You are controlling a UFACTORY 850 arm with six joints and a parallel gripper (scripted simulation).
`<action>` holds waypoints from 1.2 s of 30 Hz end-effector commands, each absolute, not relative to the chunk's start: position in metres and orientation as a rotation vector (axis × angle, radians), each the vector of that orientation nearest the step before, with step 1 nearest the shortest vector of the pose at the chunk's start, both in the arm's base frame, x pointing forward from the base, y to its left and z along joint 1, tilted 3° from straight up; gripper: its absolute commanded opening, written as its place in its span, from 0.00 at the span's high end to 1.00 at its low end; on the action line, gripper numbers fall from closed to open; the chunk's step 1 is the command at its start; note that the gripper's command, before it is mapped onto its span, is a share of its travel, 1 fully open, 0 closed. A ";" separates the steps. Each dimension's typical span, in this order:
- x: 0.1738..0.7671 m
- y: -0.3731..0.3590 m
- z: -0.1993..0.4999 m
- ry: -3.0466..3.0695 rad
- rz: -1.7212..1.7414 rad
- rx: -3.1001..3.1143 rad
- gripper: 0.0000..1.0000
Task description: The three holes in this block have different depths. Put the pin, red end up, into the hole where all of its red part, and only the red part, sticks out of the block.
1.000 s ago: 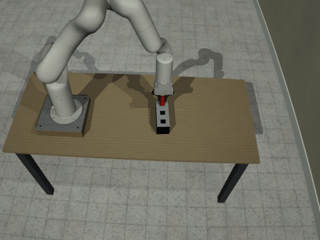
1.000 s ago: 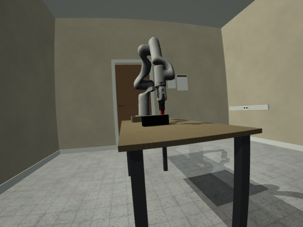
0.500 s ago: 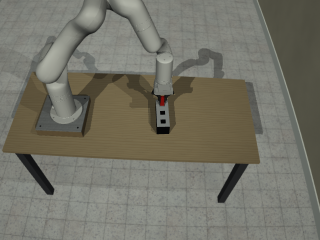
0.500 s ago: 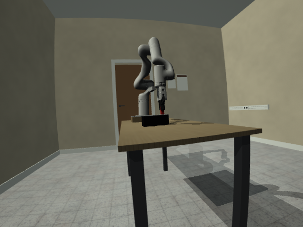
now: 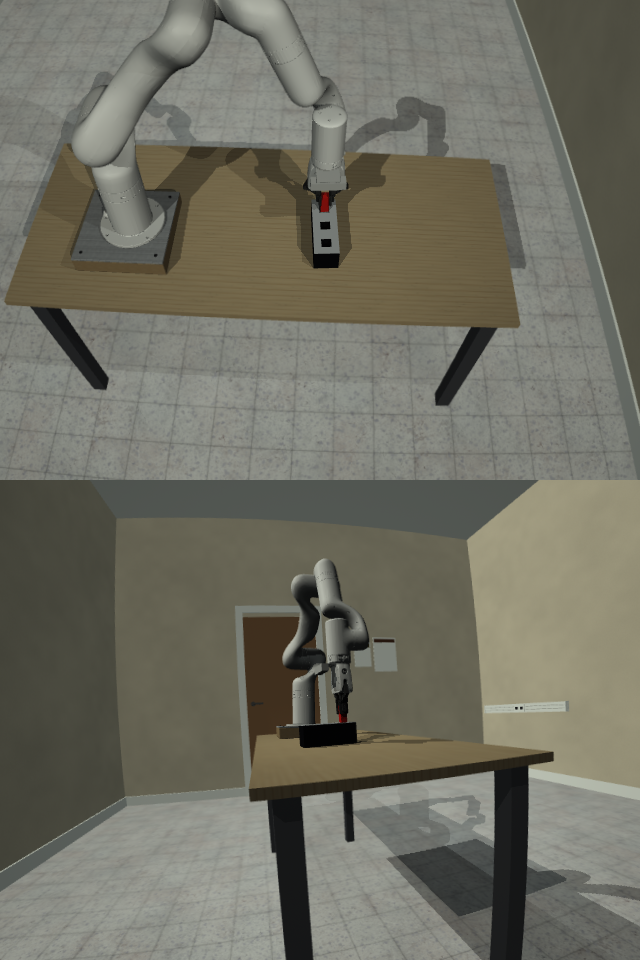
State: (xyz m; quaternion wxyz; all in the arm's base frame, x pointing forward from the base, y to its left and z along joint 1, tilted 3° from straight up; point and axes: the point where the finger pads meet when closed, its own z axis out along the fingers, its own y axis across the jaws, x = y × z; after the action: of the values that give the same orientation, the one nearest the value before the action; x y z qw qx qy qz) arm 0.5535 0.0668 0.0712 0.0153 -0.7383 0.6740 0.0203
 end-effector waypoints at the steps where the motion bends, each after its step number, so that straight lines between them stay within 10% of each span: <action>1: 0.554 0.067 0.071 2.096 0.061 -2.296 1.00; 36: 0.554 0.067 0.067 2.096 0.059 -2.295 1.00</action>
State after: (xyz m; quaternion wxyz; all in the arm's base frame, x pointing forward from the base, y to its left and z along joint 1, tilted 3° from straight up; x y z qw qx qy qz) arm 0.5532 0.0666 0.0670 0.0158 -0.7382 0.6741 0.0198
